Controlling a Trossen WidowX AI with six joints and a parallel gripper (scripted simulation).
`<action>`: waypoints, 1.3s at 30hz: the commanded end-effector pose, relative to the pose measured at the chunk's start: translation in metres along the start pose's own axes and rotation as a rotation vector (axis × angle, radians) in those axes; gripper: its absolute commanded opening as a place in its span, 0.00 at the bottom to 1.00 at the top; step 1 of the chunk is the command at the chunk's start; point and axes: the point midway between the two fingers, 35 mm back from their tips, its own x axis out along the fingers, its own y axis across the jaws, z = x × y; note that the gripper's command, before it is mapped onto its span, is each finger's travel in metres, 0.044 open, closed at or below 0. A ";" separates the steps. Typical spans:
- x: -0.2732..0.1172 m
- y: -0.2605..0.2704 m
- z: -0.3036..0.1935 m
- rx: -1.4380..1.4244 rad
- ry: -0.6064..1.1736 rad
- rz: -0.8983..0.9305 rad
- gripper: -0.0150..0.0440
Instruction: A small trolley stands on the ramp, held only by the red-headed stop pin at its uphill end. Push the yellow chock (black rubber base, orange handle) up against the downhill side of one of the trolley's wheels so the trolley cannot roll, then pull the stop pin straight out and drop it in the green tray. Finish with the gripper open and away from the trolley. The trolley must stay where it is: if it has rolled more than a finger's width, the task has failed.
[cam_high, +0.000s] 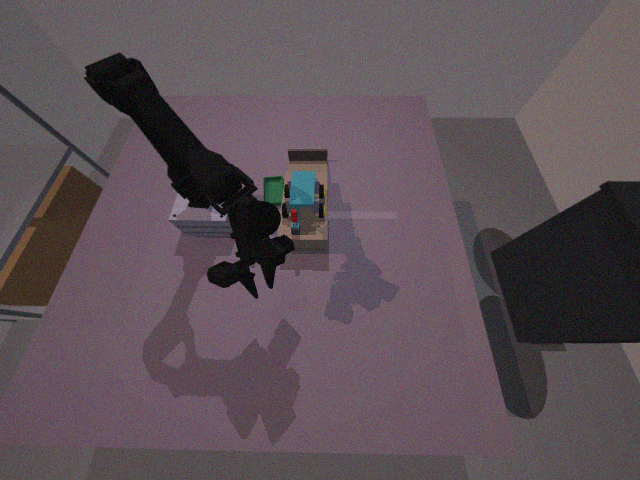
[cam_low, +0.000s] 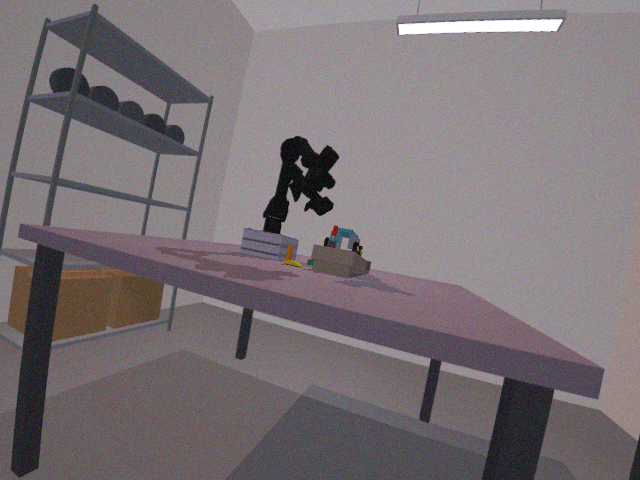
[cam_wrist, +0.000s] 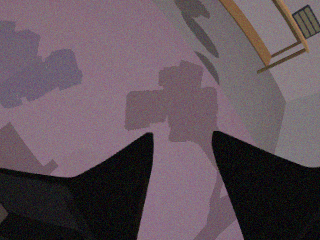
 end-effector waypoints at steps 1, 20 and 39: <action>-0.002 0.008 -0.014 -0.188 0.040 0.057 0.58; -0.030 0.046 -0.087 -1.192 0.073 0.468 0.58; -0.078 0.074 -0.150 -1.966 -0.248 0.928 0.58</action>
